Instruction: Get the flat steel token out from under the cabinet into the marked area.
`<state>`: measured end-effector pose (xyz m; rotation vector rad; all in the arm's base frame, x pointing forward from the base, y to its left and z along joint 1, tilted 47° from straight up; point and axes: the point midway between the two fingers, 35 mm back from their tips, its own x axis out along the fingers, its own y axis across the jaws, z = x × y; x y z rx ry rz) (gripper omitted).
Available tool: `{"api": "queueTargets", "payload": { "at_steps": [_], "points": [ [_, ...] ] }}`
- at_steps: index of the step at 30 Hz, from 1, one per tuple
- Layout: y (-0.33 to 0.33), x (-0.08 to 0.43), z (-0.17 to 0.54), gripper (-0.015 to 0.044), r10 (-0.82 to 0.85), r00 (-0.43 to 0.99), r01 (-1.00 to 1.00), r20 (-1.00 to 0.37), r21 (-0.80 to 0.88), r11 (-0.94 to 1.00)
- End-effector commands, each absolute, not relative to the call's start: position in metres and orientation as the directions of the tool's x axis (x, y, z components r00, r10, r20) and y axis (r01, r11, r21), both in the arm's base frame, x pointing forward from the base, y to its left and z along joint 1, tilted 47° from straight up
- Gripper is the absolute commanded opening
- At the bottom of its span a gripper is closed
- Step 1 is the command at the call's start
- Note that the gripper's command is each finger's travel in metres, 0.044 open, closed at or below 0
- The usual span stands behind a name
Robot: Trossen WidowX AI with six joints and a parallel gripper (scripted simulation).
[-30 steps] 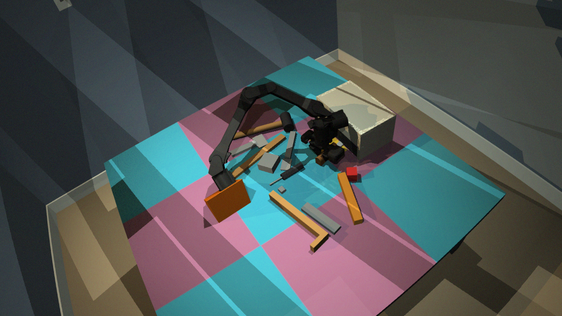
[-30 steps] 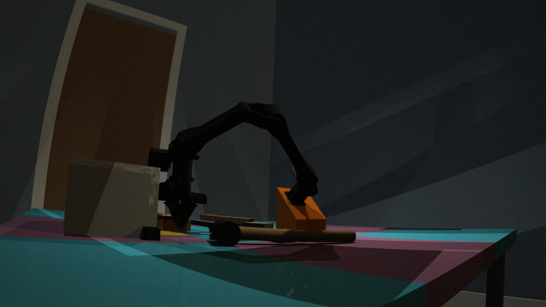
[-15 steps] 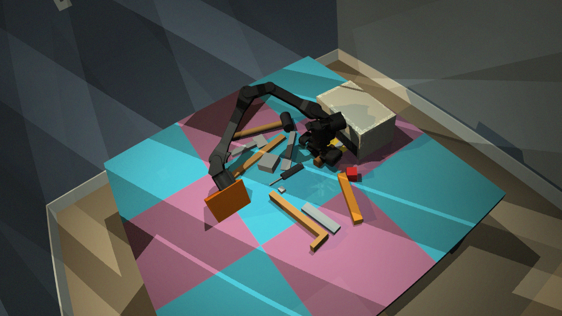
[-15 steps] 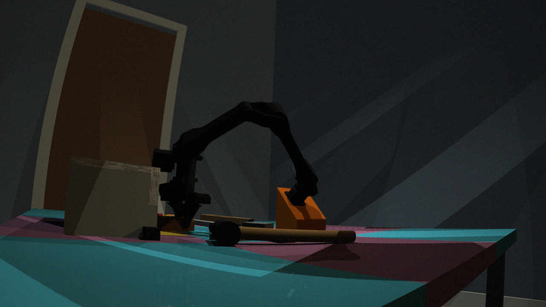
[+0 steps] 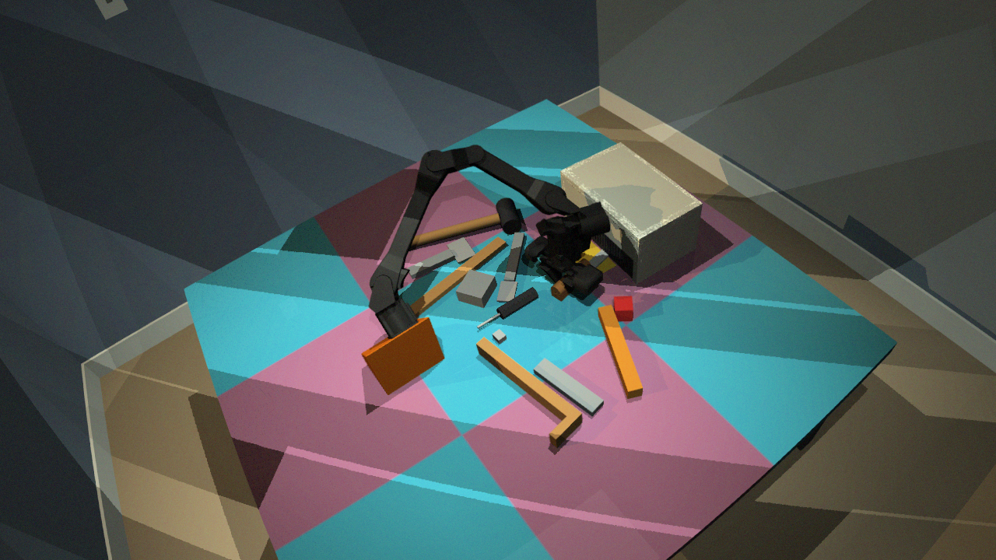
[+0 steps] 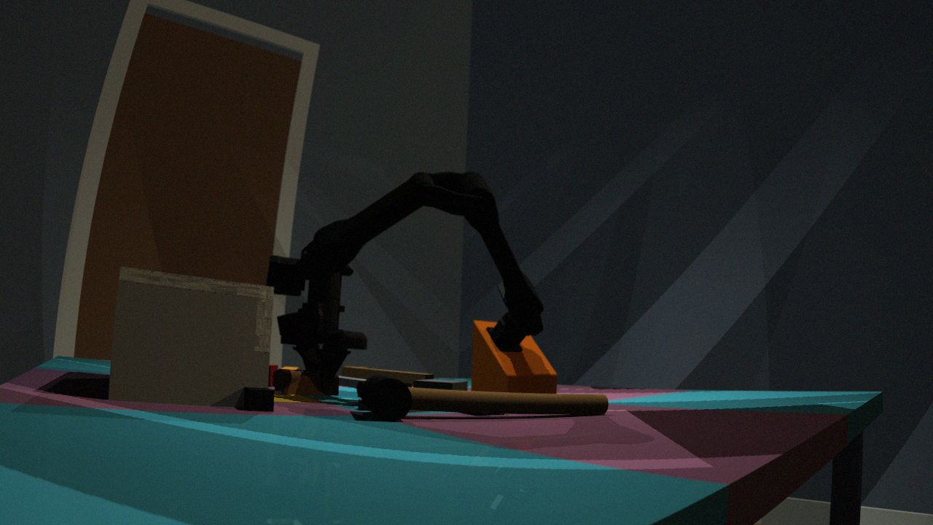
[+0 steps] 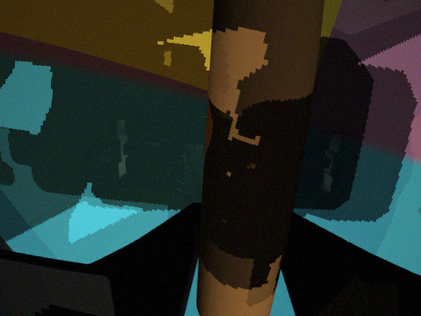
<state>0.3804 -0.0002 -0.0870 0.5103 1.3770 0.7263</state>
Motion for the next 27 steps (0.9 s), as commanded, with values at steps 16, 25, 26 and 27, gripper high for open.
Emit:
{"api": "queueTargets", "payload": {
  "at_steps": [16, 25, 26, 27],
  "points": [
    [-0.002, 0.359, -0.091, 0.0000, 0.722, 0.033, -0.164, -0.692, 0.708, 0.686],
    [-0.003, 0.350, -0.093, 0.0000, 0.722, 0.032, -0.164, -0.692, 0.708, 0.686],
    [-0.003, 0.349, -0.093, 0.0000, 0.722, 0.032, -0.164, -0.692, 0.708, 0.686],
    [-0.003, 0.348, -0.093, 0.0000, 0.722, 0.032, -0.164, -0.692, 0.708, 0.687]
  ]
}}
